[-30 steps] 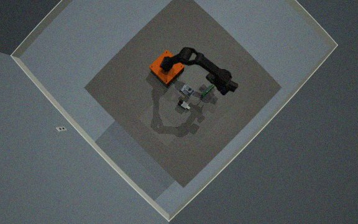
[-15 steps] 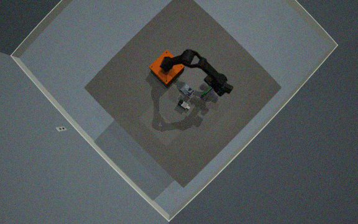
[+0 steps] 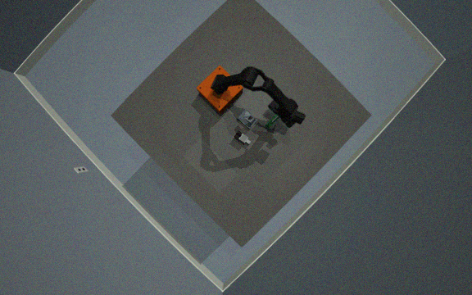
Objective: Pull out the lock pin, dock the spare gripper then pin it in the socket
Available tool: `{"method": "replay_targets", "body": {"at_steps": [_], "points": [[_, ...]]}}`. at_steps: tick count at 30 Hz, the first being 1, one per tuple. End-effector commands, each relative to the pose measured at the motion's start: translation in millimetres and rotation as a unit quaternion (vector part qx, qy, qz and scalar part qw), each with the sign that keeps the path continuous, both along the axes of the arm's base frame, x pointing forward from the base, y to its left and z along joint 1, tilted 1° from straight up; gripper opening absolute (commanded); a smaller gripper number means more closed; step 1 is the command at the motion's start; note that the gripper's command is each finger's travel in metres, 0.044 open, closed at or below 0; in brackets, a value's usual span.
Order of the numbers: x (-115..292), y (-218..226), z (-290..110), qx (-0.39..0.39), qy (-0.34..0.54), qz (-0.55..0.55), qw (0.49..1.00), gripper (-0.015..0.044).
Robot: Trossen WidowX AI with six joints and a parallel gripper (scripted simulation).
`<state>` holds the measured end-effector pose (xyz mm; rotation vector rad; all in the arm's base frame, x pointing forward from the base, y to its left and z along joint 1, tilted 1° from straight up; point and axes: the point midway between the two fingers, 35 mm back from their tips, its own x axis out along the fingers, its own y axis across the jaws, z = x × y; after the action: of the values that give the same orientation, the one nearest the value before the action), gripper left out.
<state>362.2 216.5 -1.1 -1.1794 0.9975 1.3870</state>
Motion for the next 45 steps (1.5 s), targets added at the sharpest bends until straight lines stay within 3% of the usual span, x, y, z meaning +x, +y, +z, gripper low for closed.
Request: {"method": "replay_targets", "body": {"at_steps": [1, 25, 31, 45], "points": [[-2.2, -1.7, -10.8, -0.005, 0.004, 0.000, 1.000, 0.0180], [-3.1, -1.7, -34.3, -0.005, 0.004, 0.000, 1.000, 0.0180], [-3.1, -1.8, -34.3, -0.005, 0.004, 0.000, 1.000, 0.0023], [-3.0, -1.5, -27.9, -0.004, 0.005, 0.000, 1.000, 0.0000]]}}
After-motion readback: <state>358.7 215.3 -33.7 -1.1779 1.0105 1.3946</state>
